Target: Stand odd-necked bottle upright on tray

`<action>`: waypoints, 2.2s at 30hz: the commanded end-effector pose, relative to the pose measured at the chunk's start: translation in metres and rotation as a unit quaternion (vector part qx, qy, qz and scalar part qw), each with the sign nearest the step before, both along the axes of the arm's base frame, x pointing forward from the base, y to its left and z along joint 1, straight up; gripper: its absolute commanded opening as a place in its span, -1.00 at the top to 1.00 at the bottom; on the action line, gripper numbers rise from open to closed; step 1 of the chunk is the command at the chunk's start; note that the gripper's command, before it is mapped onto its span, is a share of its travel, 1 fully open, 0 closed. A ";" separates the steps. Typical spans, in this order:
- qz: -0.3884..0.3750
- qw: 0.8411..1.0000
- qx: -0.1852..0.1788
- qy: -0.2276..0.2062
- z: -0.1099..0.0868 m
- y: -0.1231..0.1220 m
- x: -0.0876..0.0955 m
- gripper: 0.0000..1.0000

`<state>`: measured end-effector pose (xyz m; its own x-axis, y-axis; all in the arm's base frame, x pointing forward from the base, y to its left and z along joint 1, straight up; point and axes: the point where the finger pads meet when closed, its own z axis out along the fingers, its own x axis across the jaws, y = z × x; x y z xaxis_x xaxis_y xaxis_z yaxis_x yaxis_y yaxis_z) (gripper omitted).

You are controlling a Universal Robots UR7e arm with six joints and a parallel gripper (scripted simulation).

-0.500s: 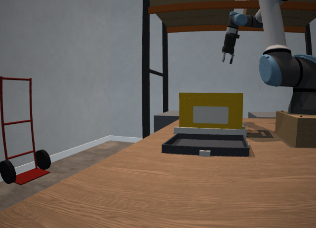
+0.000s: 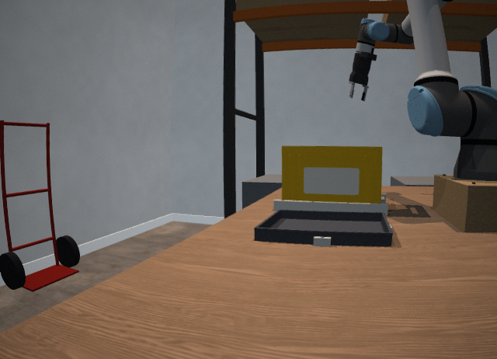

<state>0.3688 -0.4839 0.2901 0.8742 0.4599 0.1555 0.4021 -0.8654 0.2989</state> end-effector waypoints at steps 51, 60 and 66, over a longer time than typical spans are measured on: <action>0.160 0.972 0.080 0.155 -0.150 0.361 0.046 -1.00; 0.160 0.972 0.080 0.155 -0.150 0.361 0.046 1.00; 0.160 0.972 0.080 0.155 -0.150 0.361 0.046 1.00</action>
<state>0.4143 -0.1226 0.1395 0.7062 0.7080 -0.0012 0.7080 -0.7062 -0.0083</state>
